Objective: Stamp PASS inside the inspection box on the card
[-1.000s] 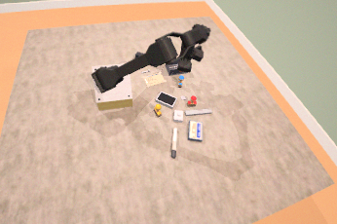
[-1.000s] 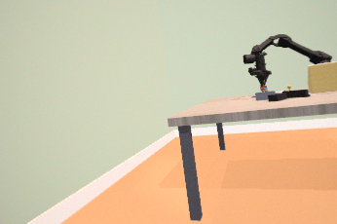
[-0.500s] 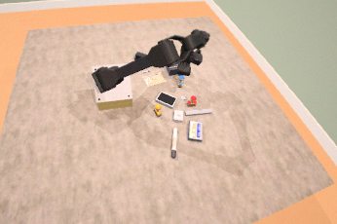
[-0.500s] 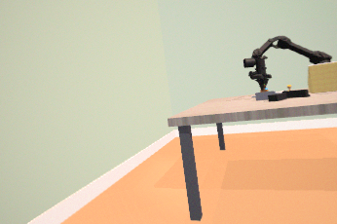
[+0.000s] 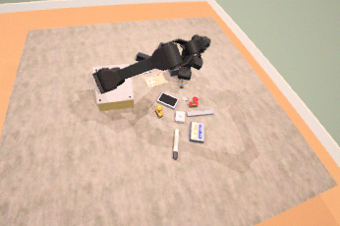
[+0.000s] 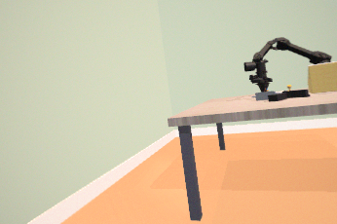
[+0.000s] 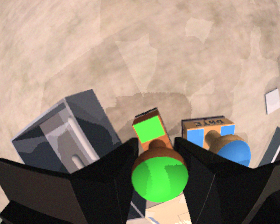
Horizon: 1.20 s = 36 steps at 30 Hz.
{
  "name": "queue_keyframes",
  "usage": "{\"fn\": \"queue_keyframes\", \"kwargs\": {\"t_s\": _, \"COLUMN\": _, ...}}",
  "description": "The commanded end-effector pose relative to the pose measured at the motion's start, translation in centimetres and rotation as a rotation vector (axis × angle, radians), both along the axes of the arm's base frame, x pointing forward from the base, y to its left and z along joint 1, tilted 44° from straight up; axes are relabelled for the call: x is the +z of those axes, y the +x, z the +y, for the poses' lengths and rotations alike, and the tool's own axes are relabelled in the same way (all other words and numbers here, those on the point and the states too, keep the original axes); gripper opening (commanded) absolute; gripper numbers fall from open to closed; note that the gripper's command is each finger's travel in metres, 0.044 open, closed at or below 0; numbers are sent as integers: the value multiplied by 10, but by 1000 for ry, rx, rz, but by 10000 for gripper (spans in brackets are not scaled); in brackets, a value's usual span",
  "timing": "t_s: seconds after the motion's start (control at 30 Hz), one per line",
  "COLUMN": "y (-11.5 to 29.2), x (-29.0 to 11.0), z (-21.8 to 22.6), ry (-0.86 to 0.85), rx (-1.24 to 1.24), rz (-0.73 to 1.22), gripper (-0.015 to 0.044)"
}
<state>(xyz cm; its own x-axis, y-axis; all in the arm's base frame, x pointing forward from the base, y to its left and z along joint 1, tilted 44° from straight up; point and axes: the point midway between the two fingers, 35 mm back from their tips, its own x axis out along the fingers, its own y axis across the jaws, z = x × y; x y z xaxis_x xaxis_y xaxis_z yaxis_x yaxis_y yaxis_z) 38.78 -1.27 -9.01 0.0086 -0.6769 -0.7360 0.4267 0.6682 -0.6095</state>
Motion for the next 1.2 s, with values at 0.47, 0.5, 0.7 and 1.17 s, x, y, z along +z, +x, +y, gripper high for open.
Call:
{"fn": "queue_keyframes", "kwargs": {"t_s": 0.47, "y": -2, "x": -5, "z": -5, "ry": -2, "rx": -2, "rz": 4, "gripper": 236}}
{"fn": "queue_keyframes", "kwargs": {"t_s": 0.5, "y": -2, "x": -5, "z": -5, "ry": -2, "rx": -2, "rz": 4, "gripper": 258}}
{"fn": "queue_keyframes", "kwargs": {"t_s": 0.7, "y": 3, "x": 23, "z": 25, "ry": 2, "rx": 0, "rz": 7, "gripper": 258}}
{"fn": "queue_keyframes", "kwargs": {"t_s": 1.17, "y": -1, "x": 80, "z": 77, "ry": -3, "rx": 3, "rz": 13, "gripper": 258}}
